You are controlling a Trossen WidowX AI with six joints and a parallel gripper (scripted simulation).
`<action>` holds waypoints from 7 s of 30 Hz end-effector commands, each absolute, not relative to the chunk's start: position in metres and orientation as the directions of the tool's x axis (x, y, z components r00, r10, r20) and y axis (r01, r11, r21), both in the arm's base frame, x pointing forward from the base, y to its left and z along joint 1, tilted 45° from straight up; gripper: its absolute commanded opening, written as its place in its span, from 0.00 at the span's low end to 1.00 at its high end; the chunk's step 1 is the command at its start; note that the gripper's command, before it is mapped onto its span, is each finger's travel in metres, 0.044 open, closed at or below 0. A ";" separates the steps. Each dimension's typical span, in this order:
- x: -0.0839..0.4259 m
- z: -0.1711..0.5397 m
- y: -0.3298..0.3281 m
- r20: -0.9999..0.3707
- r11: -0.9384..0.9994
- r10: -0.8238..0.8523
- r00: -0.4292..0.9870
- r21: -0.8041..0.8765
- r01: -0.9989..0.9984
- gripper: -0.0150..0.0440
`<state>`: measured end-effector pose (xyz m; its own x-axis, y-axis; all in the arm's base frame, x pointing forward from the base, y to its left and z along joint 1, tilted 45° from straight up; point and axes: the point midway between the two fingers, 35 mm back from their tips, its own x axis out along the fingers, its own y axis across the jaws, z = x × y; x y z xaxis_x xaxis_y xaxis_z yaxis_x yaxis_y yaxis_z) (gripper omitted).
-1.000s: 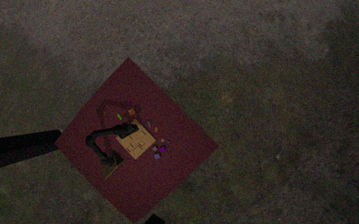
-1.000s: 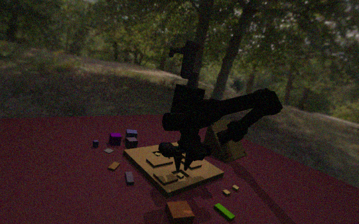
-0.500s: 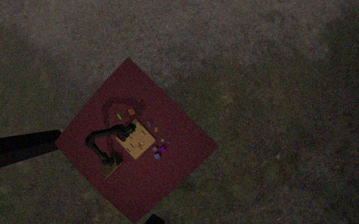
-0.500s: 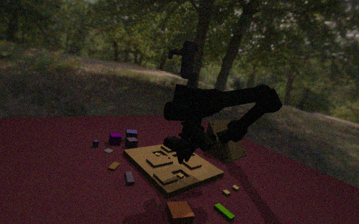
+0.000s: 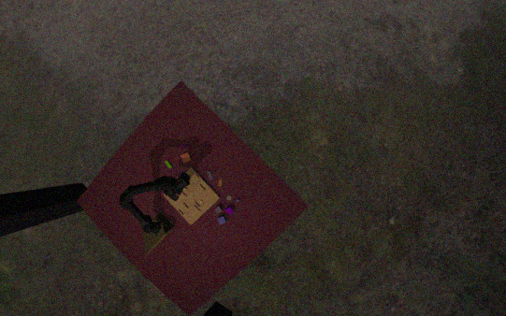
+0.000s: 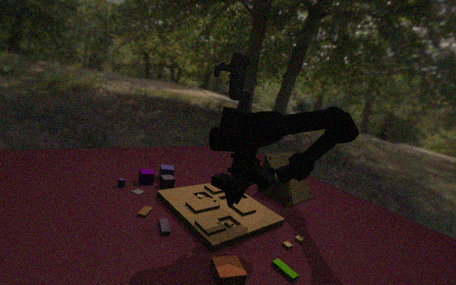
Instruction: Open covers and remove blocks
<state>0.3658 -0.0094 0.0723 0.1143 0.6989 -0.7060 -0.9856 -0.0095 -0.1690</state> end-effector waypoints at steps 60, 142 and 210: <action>0.370 0.037 0.028 -0.704 -0.009 0.702 0.109 -0.163 -0.987 0.50; 0.361 0.093 -0.038 -0.709 -0.009 0.696 0.109 -0.161 -0.987 0.39; 0.265 -0.077 -0.215 -0.739 -0.009 0.666 0.104 -0.148 -0.989 0.39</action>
